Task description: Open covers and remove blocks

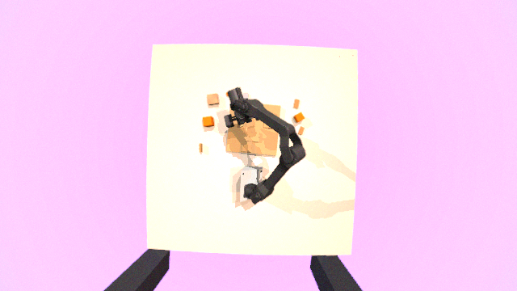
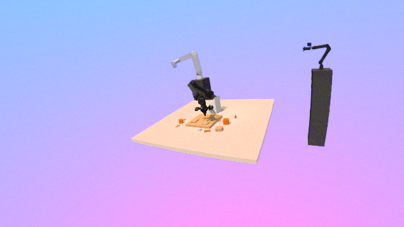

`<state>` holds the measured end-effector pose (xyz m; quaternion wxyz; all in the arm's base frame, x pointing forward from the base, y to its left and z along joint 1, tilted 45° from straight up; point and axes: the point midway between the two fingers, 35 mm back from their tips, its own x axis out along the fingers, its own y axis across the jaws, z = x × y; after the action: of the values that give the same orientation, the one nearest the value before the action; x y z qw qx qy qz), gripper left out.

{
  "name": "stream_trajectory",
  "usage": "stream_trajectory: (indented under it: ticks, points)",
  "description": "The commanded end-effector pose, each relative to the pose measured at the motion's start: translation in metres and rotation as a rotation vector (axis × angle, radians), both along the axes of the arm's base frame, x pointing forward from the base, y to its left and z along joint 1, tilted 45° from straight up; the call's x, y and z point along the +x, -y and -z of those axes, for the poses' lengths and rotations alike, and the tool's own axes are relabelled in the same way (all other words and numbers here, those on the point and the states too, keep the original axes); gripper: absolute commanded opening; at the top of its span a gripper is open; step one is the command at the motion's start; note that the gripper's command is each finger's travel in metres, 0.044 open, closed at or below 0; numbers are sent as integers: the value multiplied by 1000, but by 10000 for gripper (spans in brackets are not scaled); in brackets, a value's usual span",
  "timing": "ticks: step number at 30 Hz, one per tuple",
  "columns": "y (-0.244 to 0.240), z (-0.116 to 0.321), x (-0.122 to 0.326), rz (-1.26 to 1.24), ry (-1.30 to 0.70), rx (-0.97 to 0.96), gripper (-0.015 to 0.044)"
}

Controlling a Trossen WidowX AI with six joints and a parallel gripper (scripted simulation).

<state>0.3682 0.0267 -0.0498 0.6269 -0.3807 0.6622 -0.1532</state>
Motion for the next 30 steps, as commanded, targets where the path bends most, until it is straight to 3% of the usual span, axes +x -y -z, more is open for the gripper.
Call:
stream_trajectory:
  ticks: [1,24,30]
  points:
    - [6,-6,-20,-116,-126,-14,0]
    - [47,-36,-138,-831,-829,-81,0]
    - [50,-37,-146,-878,-874,-86,0]
